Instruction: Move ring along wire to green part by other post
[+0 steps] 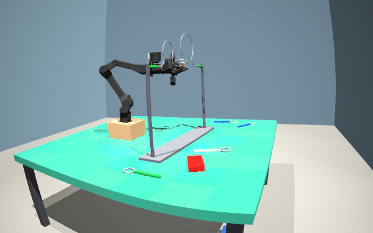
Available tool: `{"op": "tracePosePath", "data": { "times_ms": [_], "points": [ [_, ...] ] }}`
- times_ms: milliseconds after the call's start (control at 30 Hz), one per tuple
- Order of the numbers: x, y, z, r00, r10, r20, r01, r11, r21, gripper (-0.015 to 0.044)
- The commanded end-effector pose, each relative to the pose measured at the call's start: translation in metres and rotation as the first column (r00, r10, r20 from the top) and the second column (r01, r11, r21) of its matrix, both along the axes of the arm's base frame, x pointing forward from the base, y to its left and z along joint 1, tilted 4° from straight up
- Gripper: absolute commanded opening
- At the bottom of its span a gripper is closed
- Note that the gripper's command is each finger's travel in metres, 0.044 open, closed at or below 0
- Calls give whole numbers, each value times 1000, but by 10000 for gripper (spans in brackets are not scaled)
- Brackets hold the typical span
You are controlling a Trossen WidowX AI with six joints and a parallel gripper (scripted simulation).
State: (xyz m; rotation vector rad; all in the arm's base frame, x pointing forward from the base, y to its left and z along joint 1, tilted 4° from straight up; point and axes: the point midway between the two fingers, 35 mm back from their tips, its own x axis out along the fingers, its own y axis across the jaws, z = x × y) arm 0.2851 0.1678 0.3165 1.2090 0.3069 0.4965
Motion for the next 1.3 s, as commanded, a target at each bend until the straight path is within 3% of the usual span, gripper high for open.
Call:
{"op": "tracePosePath", "data": {
  "times_ms": [0,733,1267],
  "points": [
    [1,5,16,1000,6,-2,-6,995,99,-150],
    [-6,3,94,999,53,1,-44,816,576,-150],
    [-9,-12,128,997,70,9,-55,690,722,-150]
  ]
}}
